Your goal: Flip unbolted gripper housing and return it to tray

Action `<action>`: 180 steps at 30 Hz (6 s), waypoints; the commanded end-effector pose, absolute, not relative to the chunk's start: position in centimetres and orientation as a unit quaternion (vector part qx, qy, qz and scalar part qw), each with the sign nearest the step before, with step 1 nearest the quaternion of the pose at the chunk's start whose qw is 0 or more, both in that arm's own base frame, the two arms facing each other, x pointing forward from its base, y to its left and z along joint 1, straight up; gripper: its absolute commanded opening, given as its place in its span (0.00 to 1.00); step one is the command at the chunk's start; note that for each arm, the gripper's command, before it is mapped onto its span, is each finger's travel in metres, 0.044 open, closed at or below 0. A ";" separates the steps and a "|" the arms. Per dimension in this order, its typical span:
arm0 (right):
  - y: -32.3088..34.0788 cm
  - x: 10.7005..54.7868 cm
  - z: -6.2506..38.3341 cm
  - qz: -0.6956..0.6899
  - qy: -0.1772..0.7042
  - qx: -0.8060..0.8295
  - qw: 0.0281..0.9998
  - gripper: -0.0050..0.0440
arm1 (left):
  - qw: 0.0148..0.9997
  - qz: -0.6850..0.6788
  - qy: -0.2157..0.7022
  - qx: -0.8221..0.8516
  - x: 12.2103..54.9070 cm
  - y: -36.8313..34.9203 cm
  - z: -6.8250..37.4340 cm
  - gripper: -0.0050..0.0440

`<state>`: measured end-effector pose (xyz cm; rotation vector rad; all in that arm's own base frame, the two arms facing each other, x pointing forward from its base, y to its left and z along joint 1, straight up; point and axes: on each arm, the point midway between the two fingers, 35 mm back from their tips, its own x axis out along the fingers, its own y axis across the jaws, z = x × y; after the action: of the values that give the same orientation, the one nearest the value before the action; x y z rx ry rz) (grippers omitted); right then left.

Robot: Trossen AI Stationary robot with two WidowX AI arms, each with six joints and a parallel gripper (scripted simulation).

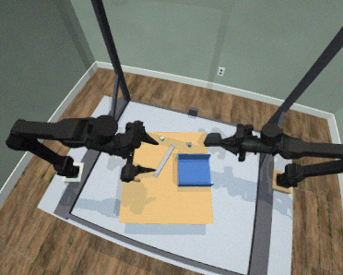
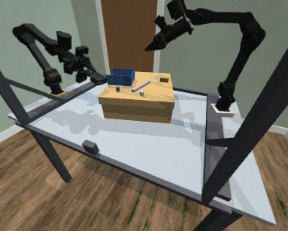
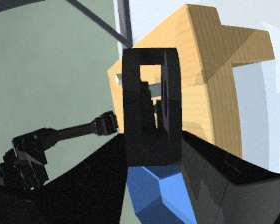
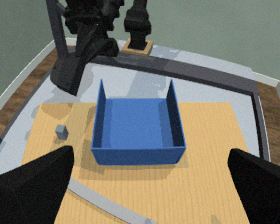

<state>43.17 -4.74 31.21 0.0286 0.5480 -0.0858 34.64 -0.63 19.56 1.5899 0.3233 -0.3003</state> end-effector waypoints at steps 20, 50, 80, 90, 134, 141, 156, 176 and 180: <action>-4.7 42.8 32.6 -0.043 0.256 0.011 0.966 0.99 | 0.671 -0.192 0.153 0.700 35.0 -2.5 20.0 0.33; -4.7 42.8 32.6 -0.043 0.256 0.011 0.966 0.99 | 0.660 -0.246 0.169 0.689 34.8 -3.9 19.6 0.33; -4.7 42.8 32.6 -0.043 0.256 0.011 0.966 0.99 | 0.655 -0.267 0.184 0.682 34.7 -4.1 19.3 0.33; -4.7 42.8 32.6 -0.043 0.256 0.011 0.966 0.99 | 0.653 -0.277 0.195 0.678 34.6 -4.0 19.1 0.33; -4.7 42.8 32.6 -0.043 0.256 0.011 0.966 0.99 | 0.644 -0.309 0.233 0.660 34.1 -3.7 18.4 0.33; -4.7 42.8 32.6 -0.043 0.256 0.011 0.966 0.99 | 0.643 -0.312 0.242 0.656 34.1 -3.4 18.2 0.33; -4.7 42.8 32.6 -0.043 0.256 0.011 0.966 0.99 | 0.640 -0.321 0.270 0.644 33.9 -2.6 17.7 0.33; -4.7 42.8 32.6 -0.043 0.256 0.011 0.966 0.99 | 0.634 -0.336 0.319 0.619 33.3 -1.0 16.9 0.33; -4.7 42.8 32.6 -0.043 0.256 0.011 0.966 0.99 | 0.632 -0.339 0.330 0.613 33.2 -0.7 16.7 0.33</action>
<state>43.17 -4.74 31.21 0.0286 0.5480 -0.0858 33.04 -1.16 16.26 1.4130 0.7390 -0.7843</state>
